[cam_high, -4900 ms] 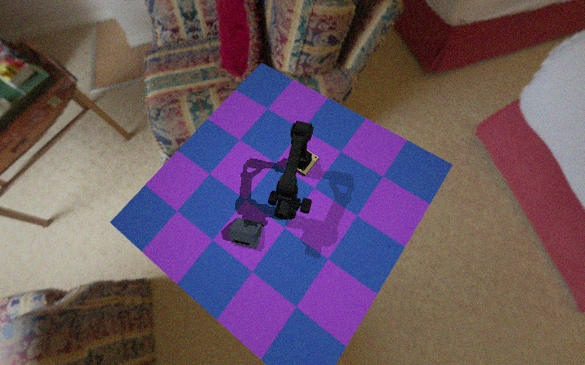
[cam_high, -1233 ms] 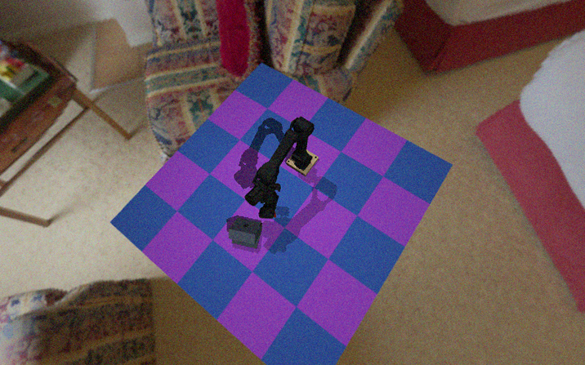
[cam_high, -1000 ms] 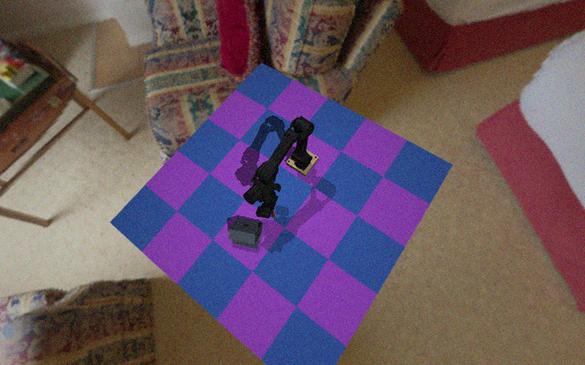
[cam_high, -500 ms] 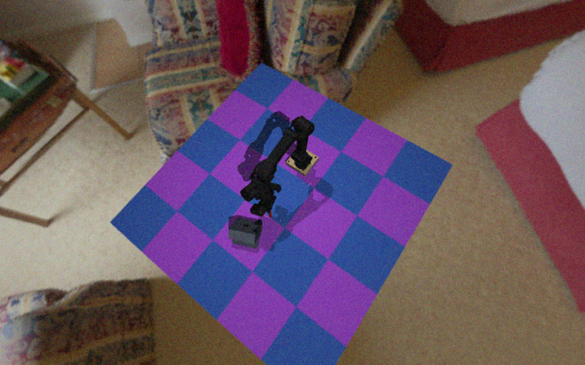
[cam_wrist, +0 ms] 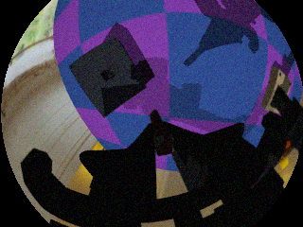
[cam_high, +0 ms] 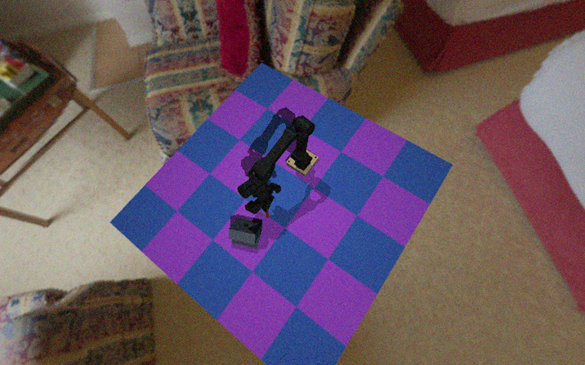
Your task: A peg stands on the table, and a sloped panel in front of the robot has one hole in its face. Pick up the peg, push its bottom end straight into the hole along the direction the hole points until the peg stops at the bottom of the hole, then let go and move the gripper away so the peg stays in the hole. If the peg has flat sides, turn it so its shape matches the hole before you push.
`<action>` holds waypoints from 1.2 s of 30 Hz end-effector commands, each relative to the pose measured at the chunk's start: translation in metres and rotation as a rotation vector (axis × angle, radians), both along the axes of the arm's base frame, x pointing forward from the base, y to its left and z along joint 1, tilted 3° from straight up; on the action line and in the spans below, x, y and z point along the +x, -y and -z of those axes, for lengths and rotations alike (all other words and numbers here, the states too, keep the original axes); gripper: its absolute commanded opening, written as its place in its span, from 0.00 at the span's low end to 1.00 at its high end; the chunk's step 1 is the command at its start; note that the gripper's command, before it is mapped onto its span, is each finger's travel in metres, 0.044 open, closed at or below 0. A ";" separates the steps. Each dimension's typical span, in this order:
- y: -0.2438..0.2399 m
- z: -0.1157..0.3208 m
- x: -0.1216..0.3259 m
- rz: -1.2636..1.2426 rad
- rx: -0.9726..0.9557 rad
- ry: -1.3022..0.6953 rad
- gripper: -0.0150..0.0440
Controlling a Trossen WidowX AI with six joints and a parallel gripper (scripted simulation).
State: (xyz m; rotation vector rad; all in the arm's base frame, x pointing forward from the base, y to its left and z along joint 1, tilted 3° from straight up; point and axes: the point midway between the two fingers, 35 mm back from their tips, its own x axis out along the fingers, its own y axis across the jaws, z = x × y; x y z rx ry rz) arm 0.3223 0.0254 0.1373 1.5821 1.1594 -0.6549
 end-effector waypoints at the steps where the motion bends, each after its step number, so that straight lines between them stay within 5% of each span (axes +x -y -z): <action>1: 0.003 -0.001 0.002 0.053 0.032 -0.004 0.25; 36: 0.034 -0.006 0.010 0.425 0.246 -0.046 0.25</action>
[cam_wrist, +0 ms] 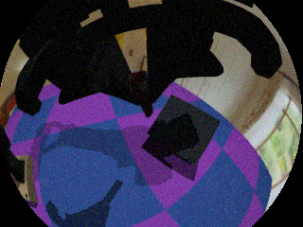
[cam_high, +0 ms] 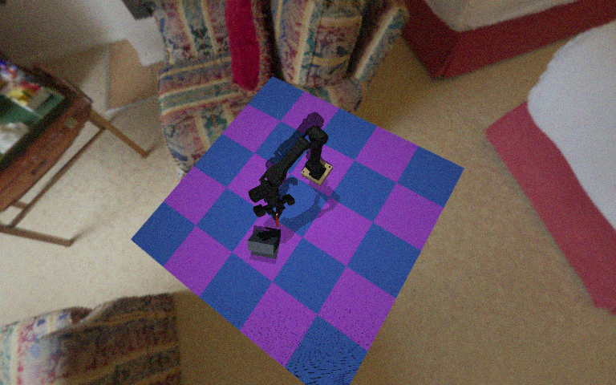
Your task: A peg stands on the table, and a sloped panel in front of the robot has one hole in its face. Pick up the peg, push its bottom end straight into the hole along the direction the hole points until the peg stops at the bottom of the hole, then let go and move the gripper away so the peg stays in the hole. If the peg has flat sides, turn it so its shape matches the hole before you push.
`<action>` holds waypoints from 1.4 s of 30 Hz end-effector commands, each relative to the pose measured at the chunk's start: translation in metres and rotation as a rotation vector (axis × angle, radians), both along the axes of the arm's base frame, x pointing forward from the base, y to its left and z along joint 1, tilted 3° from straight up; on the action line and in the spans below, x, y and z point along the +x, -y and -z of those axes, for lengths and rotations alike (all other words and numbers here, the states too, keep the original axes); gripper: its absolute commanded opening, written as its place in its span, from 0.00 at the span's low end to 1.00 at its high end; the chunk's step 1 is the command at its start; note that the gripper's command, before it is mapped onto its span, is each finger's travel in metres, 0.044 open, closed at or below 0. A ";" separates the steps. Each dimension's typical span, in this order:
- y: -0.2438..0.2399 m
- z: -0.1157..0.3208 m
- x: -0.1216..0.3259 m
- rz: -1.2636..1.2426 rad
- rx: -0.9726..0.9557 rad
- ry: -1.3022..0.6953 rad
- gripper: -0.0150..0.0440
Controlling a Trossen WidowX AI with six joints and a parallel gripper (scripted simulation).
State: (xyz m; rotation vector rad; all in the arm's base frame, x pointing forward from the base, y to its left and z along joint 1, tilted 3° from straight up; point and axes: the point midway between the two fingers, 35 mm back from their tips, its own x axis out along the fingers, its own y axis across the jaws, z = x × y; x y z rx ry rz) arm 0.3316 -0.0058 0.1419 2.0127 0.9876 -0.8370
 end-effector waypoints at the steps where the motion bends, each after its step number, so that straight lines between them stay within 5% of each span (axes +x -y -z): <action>1: 0.004 -0.001 0.001 0.049 0.035 -0.003 0.25; 42: 0.041 -0.008 0.005 0.448 0.315 -0.043 0.25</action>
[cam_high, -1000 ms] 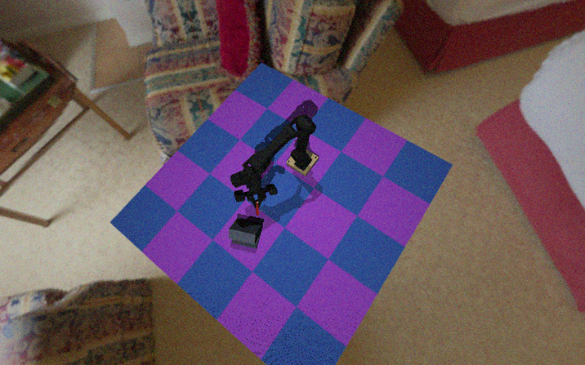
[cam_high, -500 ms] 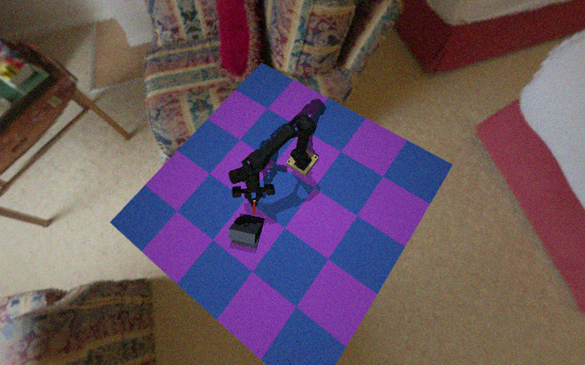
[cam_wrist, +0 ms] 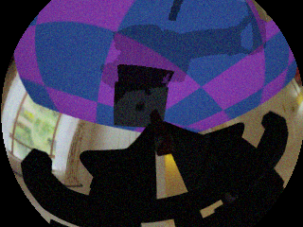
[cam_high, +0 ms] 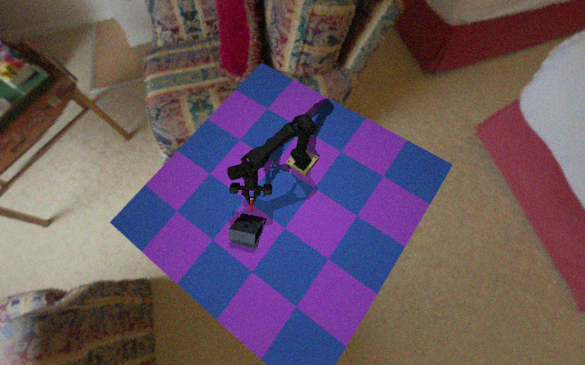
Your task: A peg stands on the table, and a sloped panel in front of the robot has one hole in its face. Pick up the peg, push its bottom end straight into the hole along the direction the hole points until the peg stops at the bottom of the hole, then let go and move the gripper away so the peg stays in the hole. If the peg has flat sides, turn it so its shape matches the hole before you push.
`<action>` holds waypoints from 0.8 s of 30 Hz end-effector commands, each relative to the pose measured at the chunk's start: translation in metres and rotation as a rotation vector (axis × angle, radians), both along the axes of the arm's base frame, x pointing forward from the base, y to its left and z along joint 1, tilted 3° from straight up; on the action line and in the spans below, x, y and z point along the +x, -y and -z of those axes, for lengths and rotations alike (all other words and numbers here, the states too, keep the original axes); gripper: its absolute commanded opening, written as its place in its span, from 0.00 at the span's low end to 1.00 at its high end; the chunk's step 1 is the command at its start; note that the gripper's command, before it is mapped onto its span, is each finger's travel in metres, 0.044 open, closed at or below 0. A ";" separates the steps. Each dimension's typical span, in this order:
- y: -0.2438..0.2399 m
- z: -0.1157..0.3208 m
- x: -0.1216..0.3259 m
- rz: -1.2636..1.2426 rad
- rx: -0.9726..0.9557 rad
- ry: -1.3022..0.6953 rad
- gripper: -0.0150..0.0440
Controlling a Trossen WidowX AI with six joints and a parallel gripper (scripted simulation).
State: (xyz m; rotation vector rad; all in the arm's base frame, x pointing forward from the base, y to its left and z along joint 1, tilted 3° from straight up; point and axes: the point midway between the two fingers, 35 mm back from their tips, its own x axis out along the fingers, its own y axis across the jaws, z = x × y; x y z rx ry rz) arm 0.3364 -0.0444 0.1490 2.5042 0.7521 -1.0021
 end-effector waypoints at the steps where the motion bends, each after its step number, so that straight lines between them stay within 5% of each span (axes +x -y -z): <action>1: 0.003 -0.001 0.000 0.035 0.032 0.000 0.25; 24: 0.002 0.022 0.029 0.145 0.119 -0.006 0.25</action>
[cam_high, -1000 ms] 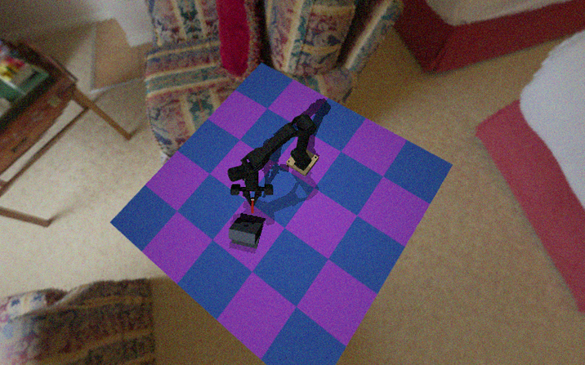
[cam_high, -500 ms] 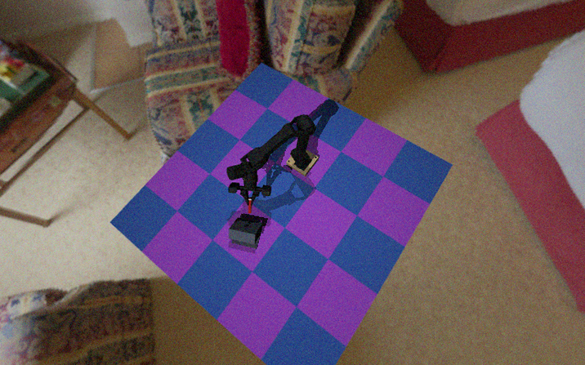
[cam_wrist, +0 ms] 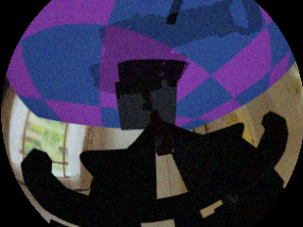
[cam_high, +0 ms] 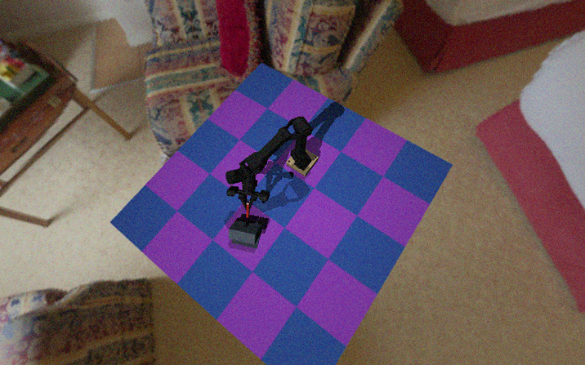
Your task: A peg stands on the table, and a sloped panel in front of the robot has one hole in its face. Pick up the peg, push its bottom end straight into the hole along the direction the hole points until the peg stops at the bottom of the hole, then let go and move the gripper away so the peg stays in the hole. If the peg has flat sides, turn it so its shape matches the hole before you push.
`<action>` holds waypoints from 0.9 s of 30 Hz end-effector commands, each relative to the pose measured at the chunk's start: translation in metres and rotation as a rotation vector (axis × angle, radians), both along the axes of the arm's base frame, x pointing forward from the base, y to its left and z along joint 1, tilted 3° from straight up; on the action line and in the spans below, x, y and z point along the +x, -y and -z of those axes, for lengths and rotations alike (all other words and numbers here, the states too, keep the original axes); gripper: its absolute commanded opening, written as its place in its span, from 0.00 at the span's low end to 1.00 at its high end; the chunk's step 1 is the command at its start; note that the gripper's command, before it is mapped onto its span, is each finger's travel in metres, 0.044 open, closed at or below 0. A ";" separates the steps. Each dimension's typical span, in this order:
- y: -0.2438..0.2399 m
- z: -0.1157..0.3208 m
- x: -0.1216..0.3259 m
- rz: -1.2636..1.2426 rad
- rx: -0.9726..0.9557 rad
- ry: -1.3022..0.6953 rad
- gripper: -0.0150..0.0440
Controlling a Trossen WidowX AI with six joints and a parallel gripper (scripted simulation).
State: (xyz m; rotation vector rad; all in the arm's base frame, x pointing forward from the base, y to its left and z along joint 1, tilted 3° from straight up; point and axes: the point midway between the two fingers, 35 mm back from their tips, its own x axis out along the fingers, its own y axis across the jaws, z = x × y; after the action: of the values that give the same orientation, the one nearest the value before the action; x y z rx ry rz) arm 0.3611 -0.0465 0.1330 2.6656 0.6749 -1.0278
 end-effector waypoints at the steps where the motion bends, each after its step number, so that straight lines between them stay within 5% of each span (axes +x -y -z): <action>1: 0.000 0.007 0.005 0.029 0.021 -0.007 0.25; 27: -0.006 0.024 0.023 0.072 0.060 -0.004 0.25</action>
State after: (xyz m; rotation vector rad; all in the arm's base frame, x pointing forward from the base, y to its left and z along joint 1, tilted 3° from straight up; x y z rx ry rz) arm 0.3805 -0.0416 0.1128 2.7553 0.6306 -1.0414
